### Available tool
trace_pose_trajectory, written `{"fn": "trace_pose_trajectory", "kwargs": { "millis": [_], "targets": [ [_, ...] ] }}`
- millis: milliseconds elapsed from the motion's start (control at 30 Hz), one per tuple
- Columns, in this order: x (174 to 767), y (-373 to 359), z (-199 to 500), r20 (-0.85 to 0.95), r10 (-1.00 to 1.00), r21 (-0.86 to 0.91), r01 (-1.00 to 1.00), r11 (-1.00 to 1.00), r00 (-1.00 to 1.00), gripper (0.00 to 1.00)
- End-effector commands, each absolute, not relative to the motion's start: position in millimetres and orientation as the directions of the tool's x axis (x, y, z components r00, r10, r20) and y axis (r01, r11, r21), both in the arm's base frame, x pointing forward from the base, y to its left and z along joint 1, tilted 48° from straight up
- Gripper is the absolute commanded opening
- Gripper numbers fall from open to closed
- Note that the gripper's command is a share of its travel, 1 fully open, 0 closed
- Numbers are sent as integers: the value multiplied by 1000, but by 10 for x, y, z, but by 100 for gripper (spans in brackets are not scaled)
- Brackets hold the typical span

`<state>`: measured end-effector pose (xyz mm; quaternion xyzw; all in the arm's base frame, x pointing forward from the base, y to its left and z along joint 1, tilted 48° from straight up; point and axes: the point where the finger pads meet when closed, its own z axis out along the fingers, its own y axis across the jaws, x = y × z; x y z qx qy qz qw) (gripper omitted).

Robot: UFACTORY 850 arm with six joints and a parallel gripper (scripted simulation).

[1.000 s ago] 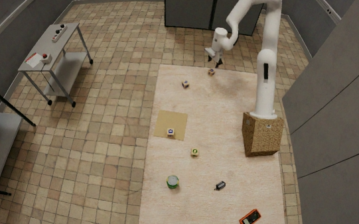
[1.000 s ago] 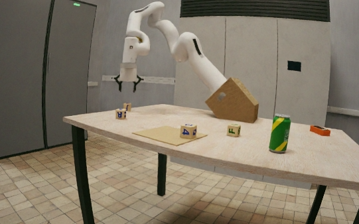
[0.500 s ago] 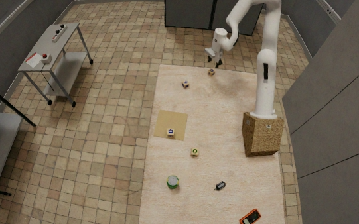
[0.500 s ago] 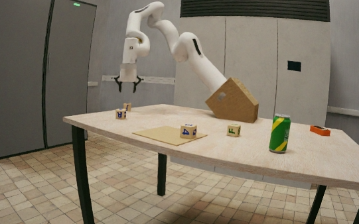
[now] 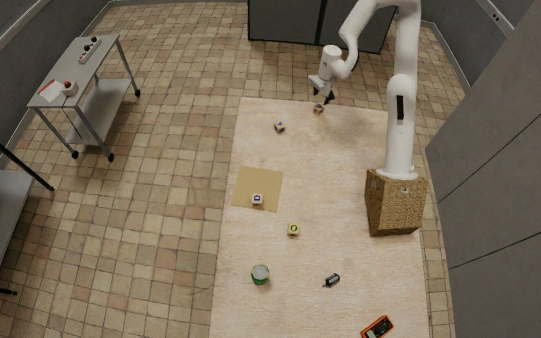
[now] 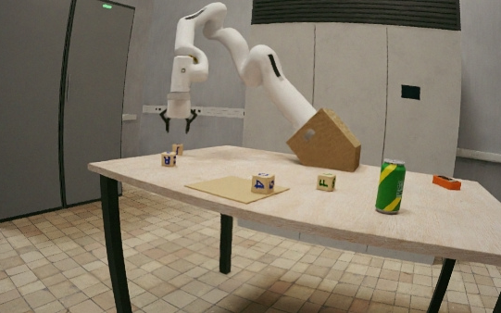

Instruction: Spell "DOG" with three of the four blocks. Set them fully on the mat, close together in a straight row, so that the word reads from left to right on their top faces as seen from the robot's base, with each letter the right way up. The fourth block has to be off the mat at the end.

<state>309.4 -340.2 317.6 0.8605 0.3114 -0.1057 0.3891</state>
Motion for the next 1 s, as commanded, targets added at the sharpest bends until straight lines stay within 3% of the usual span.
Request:
{"fn": "trace_pose_trajectory", "kwargs": {
  "millis": [0,967],
  "targets": [
    [3102,-3449,3138,-424,454,605,618,-503,784,87],
    [3117,-3647,2956,-424,454,605,618,-503,784,87]
  ]
}}
